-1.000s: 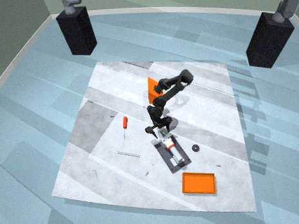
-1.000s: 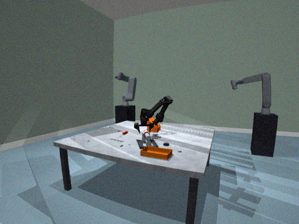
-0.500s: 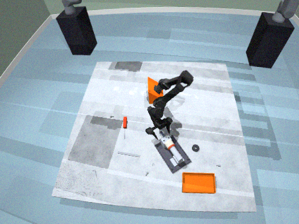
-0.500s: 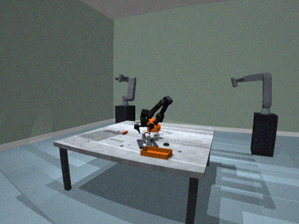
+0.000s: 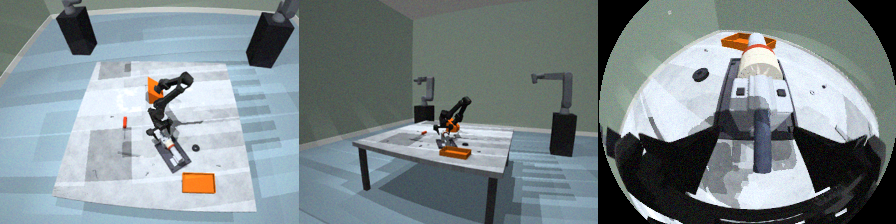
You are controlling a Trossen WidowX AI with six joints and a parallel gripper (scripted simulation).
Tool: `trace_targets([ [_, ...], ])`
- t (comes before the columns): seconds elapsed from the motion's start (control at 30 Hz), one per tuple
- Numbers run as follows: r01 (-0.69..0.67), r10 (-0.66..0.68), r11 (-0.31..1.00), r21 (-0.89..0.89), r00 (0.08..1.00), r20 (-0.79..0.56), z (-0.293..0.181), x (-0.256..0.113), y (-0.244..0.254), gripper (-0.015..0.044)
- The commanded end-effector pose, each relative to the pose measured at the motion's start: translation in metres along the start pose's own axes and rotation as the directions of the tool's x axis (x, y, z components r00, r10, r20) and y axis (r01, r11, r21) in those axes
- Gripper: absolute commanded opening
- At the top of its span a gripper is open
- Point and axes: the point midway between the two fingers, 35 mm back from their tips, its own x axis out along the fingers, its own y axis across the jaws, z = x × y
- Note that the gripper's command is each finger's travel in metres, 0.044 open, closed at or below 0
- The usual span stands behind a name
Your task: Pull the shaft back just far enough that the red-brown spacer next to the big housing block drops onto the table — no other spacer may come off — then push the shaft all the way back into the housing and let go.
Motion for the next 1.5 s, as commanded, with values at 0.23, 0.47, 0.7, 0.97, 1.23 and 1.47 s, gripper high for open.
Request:
trace_targets([
  [0.23,0.003,-0.003,1.000,-0.002,1.000,0.003,0.0017,0.0006,-0.0009,0.0440],
  [0.47,0.003,-0.003,1.000,-0.002,1.000,0.003,0.0017,0.0006,-0.0009,0.0440],
  [0.7,0.003,-0.003,1.000,-0.002,1.000,0.003,0.0043,0.0010,-0.0031,0.0440],
  [0.97,0.001,-0.001,1.000,0.000,1.000,0.001,0.0018,0.0005,-0.0015,0.0230],
  [1.23,0.001,-0.001,1.000,0.000,1.000,0.001,0.0018,0.0005,-0.0015,0.0020],
  [1.47,0.003,-0.003,1.000,-0.002,1.000,0.003,0.0011,-0.0002,-0.0015,0.0000],
])
